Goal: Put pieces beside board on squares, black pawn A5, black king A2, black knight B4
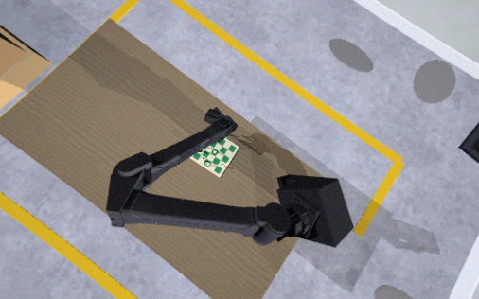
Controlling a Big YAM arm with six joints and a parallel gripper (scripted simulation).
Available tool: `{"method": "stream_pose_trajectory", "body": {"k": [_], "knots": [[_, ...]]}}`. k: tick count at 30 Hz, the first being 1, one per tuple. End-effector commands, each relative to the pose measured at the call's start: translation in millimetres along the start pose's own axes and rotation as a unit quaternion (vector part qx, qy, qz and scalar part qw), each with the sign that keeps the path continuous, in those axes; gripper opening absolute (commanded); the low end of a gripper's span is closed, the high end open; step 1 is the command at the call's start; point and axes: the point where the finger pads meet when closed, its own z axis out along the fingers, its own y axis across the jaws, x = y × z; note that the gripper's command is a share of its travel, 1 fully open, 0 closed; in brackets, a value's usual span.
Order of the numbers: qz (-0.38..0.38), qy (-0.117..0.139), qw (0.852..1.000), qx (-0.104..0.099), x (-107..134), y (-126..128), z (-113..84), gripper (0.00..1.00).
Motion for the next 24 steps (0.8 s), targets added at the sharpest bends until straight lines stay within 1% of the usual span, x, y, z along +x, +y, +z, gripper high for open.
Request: {"method": "stream_pose_trajectory", "body": {"k": [1,24], "knots": [[0.004,0.007,1.0,0.0,12.3,-0.8,7.3,0.35],[0.002,0.006,1.0,-0.001,10.2,-0.2,7.6,0.35]]}}
